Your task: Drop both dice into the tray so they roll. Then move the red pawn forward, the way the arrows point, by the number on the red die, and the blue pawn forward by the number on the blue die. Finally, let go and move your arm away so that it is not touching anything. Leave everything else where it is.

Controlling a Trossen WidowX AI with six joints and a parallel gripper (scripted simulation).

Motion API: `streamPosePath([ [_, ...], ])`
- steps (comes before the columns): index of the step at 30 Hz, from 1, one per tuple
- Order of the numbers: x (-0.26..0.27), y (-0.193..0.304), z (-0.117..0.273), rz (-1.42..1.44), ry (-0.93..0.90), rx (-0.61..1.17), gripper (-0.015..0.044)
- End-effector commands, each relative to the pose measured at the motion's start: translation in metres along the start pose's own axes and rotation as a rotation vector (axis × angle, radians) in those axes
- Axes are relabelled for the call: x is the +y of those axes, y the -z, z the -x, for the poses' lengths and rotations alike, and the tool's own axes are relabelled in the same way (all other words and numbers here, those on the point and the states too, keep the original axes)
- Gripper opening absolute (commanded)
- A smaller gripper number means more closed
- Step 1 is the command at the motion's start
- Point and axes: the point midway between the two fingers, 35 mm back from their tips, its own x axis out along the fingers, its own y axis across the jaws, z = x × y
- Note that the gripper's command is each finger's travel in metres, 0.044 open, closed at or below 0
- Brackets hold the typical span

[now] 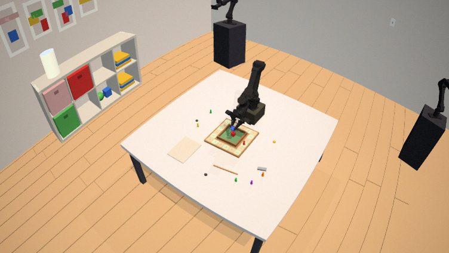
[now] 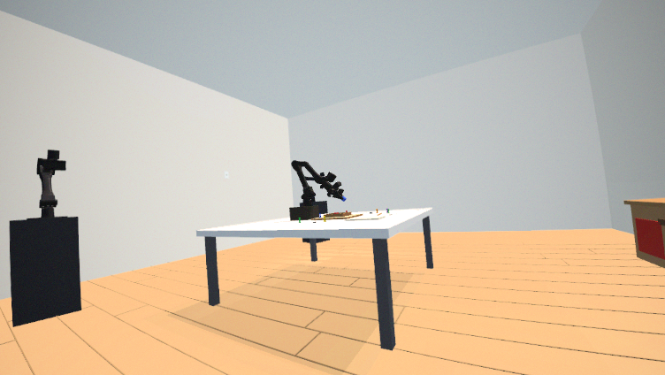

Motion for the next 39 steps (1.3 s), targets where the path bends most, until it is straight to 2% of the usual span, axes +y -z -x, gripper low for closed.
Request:
streamPosePath([
  [1, 0.003, 0.008, 0.006, -0.006, 0.01, 0.016, 0.0],
  [17, 0.003, 0.006, 0.006, -0.003, 0.008, 0.012, 0.0],
  [26, 0.003, 0.004, 0.007, -0.003, 0.008, 0.012, 0.0236],
  [30, 0.003, -0.024, 0.03, -0.006, 0.01, 0.015, 0.0341],
  [33, 0.003, -0.025, 0.032, -0.006, 0.01, 0.015, 0.042],
  [34, 0.002, -0.025, 0.031, -0.005, 0.012, 0.023, 0.044],
  [39, -0.014, -0.022, 0.013, 0.028, 0.051, 0.252, 0.044],
])
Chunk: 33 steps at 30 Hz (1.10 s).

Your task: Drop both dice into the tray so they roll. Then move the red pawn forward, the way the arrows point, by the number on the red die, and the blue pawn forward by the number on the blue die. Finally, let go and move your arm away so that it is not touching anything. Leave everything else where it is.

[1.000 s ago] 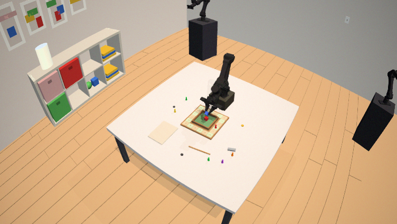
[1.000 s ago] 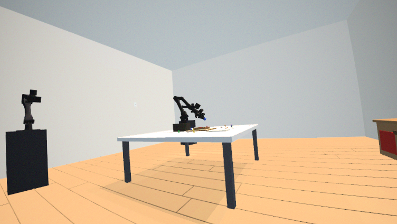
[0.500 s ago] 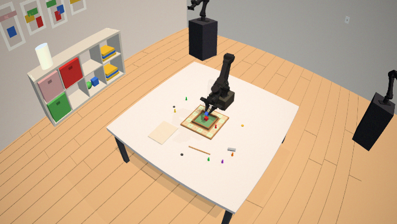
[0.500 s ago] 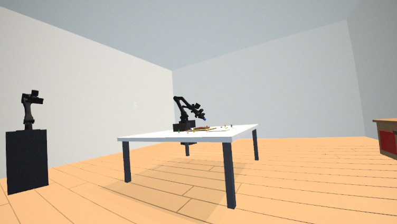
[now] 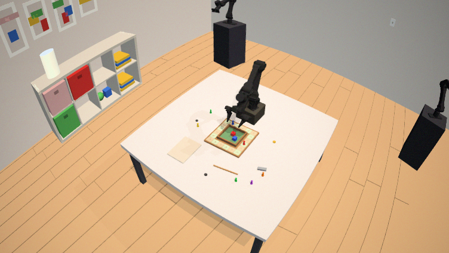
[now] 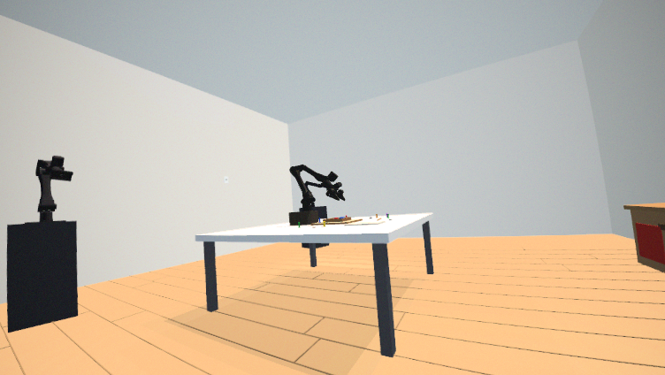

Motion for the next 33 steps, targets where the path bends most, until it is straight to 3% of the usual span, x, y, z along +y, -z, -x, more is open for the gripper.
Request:
streamPosePath([
  [1, -0.013, 0.0, -0.013, 0.018, 0.022, 0.165, 0.044],
  [12, -0.059, 0.017, -0.048, -0.006, -0.024, 0.711, 0.044],
  [15, -0.053, 0.013, -0.045, 0.001, -0.002, 0.639, 0.044],
  [24, 0.043, 0.03, -0.057, -0.405, 0.109, 0.691, 0.0204],
  [28, 0.085, 0.044, -0.056, -0.579, 0.177, 0.71, 0.02],
  [33, 0.087, 0.045, -0.056, -0.587, 0.181, 0.711, 0.02],
])
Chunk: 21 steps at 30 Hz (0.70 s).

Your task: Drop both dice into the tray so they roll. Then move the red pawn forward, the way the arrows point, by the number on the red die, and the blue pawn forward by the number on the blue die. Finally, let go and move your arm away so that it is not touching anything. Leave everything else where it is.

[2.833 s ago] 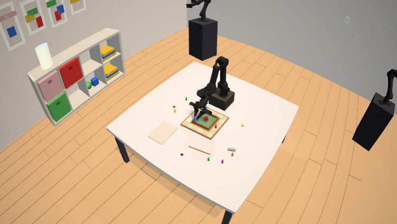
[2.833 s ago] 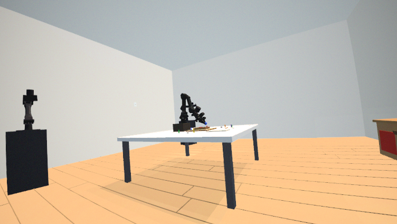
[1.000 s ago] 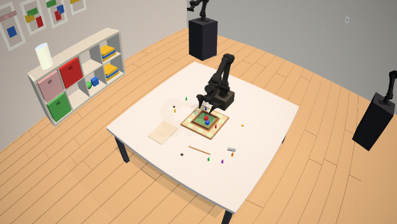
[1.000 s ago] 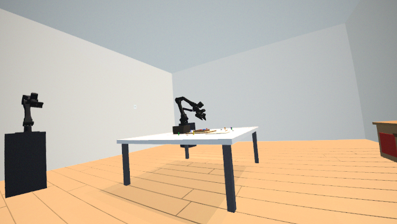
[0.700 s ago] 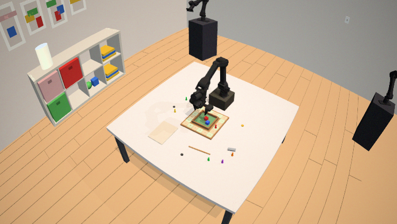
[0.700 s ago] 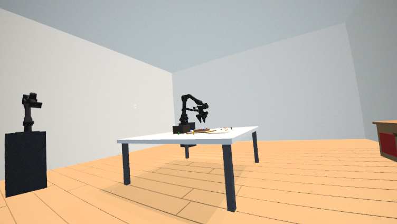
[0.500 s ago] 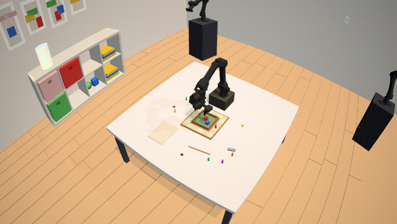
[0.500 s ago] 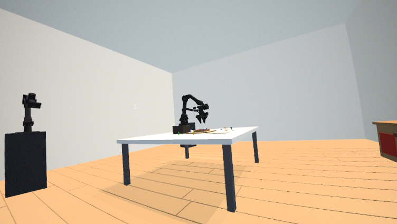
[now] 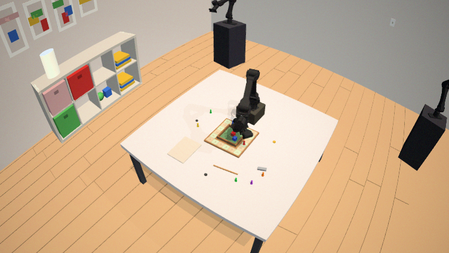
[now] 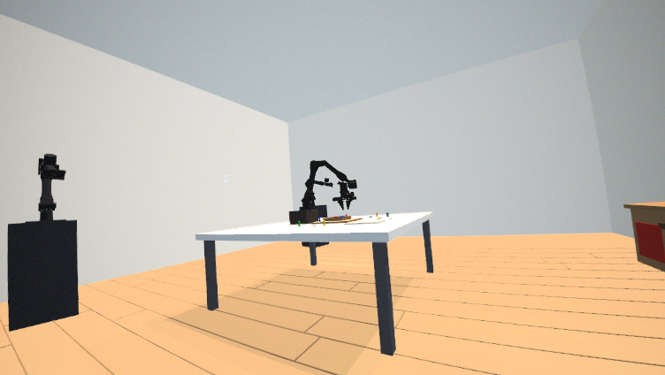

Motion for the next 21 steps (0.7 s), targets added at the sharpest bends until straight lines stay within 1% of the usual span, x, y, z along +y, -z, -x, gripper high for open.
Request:
streamPosePath([
  [1, 0.009, 0.011, -0.004, -0.065, 0.004, 0.011, 0.02],
  [5, 0.01, 0.011, -0.004, -0.065, 0.004, 0.011, 0.02],
  [9, 0.01, 0.011, -0.019, -0.065, 0.004, 0.011, 0.02],
  [14, 0.01, 0.011, -0.02, -0.065, 0.004, 0.011, 0.02],
  [21, 0.01, 0.011, -0.031, -0.065, 0.004, 0.011, 0.02],
])
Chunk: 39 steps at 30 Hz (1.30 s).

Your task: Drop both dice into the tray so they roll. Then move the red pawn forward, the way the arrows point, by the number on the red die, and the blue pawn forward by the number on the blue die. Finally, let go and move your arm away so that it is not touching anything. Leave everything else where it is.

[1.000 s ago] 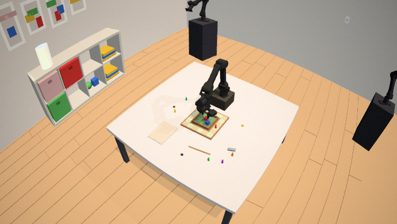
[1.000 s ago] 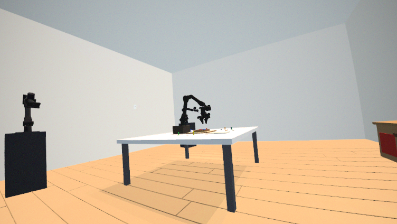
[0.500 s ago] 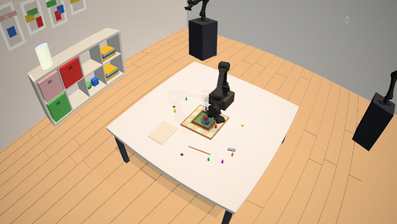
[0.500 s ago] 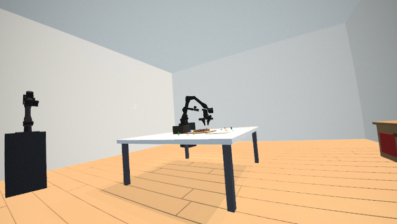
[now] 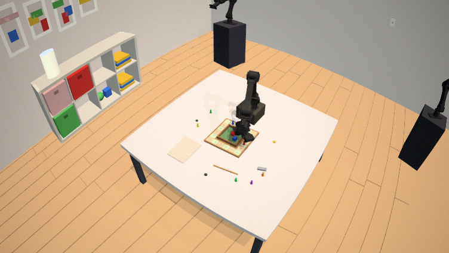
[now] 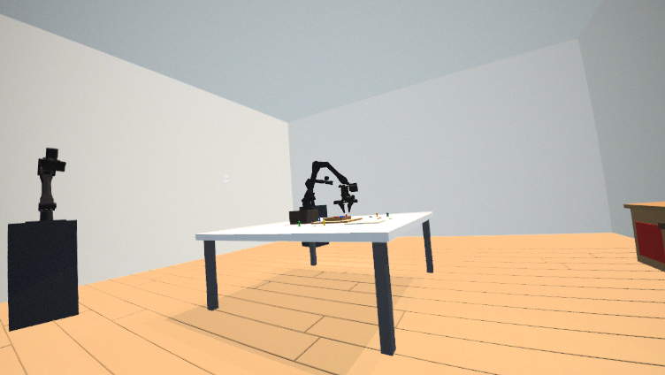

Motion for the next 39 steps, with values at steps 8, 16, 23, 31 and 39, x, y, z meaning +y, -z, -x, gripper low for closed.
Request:
streamPosePath([
  [8, -0.003, 0.002, -0.02, -0.005, 0.01, 0.008, 0.02],
  [16, -0.004, 0.003, -0.033, -0.005, 0.01, 0.009, 0.02],
  [23, -0.004, 0.003, -0.036, -0.005, 0.01, 0.009, 0.0121],
  [31, -0.004, 0.003, -0.036, -0.005, 0.01, 0.009, 0.0029],
  [39, -0.002, 0.002, -0.025, -0.005, 0.01, 0.008, 0.0],
])
